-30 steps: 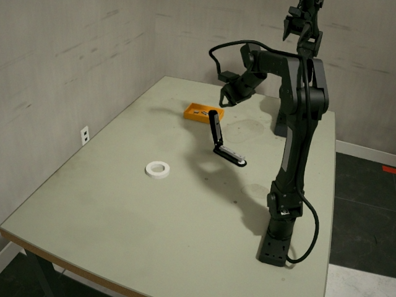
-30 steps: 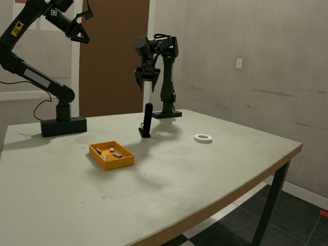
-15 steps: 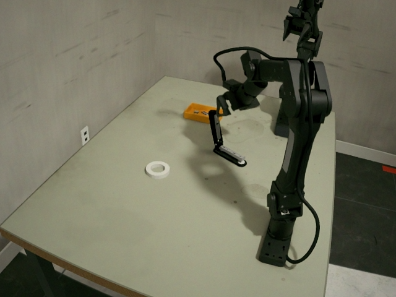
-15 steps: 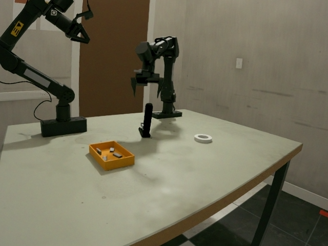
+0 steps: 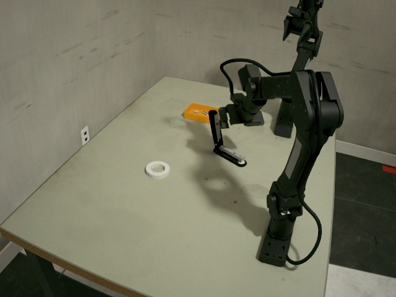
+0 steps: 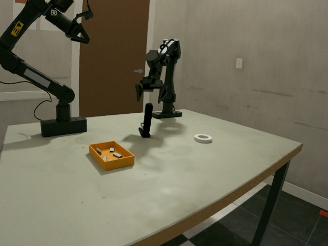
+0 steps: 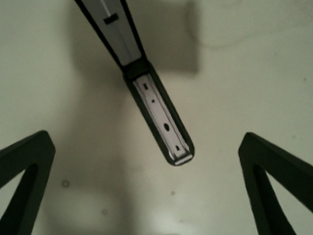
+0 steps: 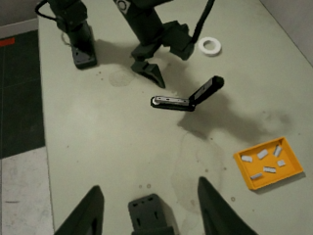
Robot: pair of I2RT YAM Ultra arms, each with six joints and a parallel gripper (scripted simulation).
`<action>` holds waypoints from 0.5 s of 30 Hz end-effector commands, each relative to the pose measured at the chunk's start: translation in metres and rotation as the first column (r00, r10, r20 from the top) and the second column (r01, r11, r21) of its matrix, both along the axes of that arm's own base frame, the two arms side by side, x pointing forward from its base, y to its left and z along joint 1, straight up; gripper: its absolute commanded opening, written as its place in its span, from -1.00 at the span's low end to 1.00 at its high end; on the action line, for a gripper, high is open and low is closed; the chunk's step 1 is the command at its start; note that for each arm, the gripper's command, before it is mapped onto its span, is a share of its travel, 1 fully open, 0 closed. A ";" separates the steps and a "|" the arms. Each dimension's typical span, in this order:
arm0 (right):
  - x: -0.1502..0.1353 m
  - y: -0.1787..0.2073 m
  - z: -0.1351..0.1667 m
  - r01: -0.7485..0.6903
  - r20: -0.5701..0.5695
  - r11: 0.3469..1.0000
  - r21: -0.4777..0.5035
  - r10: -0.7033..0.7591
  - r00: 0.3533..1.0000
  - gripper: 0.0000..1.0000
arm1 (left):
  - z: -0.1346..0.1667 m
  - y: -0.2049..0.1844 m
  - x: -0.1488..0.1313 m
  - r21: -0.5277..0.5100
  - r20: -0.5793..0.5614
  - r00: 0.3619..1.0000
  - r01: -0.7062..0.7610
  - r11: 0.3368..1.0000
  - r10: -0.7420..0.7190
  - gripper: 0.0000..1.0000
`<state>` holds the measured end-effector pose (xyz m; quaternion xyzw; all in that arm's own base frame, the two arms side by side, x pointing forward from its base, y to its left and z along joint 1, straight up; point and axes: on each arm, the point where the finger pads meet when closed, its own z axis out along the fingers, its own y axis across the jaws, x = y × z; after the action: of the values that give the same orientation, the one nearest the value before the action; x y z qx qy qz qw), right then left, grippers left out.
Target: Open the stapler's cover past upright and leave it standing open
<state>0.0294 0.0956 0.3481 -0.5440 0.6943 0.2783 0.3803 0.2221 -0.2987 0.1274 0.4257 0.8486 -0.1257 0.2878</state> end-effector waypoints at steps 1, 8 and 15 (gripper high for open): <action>0.000 0.000 0.004 -0.002 0.001 1.000 0.010 0.002 1.000 0.15 | 0.009 0.000 0.000 -0.035 0.022 0.999 0.039 0.999 -0.038 1.00; 0.000 0.000 0.004 -0.002 0.001 1.000 0.010 0.002 1.000 0.15 | 0.009 0.000 0.000 -0.037 0.022 0.999 0.036 0.999 -0.035 1.00; 0.000 0.000 0.004 -0.002 0.001 1.000 0.010 0.002 1.000 0.15 | 0.009 0.000 0.000 -0.037 0.022 0.999 0.036 0.999 -0.035 1.00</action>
<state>0.0294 0.0956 0.3481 -0.5440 0.6943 0.2783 0.3803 0.2208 -0.3002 0.1278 0.4390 0.8399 -0.1329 0.2901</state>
